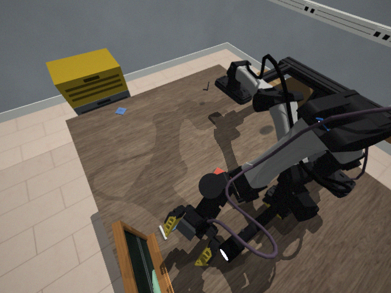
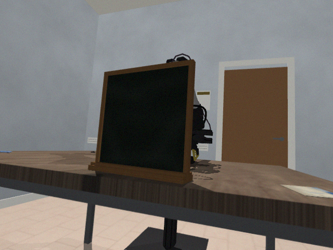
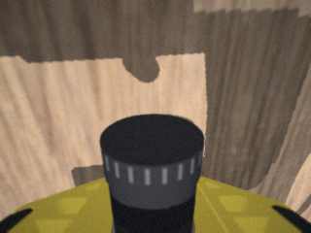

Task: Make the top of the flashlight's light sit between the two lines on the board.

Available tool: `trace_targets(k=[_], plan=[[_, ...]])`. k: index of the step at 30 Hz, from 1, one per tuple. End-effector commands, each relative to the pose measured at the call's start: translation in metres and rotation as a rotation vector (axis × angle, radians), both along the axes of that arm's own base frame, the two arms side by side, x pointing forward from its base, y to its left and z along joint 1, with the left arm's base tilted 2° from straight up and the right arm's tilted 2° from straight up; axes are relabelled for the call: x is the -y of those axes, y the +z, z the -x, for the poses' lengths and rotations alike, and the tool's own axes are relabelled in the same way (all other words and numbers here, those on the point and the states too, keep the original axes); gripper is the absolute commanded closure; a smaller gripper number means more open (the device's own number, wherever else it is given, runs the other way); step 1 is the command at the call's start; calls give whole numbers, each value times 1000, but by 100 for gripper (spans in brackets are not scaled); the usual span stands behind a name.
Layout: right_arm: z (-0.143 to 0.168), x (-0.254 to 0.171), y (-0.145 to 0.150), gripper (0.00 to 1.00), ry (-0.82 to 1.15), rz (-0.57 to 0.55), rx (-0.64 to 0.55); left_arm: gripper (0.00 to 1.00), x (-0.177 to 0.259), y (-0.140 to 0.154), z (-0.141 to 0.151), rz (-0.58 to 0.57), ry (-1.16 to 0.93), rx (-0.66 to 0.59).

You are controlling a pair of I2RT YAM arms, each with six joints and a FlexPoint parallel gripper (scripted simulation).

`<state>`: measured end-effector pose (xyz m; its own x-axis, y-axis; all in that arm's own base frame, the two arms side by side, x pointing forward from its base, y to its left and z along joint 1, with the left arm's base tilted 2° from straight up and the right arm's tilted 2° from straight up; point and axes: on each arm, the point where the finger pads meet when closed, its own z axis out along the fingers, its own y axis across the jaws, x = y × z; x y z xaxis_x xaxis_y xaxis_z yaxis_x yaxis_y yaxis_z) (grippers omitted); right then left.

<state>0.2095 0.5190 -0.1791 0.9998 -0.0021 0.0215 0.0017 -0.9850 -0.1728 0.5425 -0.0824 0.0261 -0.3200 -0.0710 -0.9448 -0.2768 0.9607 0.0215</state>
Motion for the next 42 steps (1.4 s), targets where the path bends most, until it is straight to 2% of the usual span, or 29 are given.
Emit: trace_targets(k=[1,4,5,19,20,22,28,42], plan=[[-2,-18,23,70,-13,-60,15,0,4,31,-7,30,-8,59],[-2,-18,23,70,-13,-60,15,0,4,32,-7,30,-8,61],[-2,-18,23,0,-13,-60,15,0,5,33,-7,30,-8,62],[1,-13,21,0,9,-38,9,0,5,31,-8,30,-9,62],[0,-9,13,0,6,-26,7,0,5,31,-8,30,-9,62],[0,-9,27,0,7,-35,8,0,5,31,-8,30,-9,63],[-6,-6,45,0,-5,-46,10,0,5,31,-8,30,-9,63],[-3,4,74,0,-5,-32,2,0,5,31,-8,30,-9,63]])
